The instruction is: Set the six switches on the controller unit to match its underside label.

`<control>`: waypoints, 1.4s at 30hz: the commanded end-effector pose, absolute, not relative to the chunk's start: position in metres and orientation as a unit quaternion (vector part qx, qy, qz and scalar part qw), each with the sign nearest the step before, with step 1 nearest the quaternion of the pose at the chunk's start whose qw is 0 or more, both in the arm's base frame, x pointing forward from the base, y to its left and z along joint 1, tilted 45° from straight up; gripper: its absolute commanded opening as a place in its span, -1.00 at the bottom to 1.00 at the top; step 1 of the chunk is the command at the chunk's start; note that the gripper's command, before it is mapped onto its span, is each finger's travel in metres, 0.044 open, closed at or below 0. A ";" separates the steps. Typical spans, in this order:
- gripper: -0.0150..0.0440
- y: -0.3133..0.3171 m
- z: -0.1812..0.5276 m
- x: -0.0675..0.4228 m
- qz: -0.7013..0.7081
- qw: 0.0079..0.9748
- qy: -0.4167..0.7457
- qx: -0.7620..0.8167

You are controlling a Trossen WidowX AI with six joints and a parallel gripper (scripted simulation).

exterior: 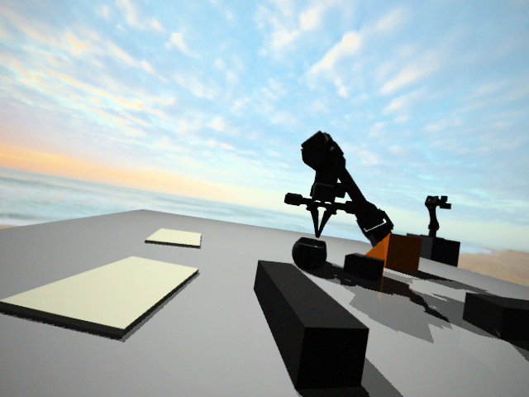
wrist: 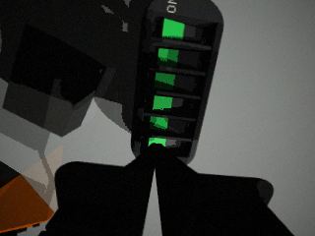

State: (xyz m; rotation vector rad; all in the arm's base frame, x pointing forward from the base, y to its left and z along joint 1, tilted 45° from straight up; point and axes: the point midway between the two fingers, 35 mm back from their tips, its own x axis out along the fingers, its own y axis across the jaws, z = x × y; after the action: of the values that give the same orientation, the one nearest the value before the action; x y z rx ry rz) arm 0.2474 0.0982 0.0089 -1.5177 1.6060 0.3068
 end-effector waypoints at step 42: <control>-0.49 0.124 0.027 0.264 0.123 0.435 0.647 -0.614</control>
State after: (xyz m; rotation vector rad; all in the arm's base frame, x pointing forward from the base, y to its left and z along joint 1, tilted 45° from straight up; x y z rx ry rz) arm 0.2509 0.1196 0.0288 -1.5302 1.6076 0.3063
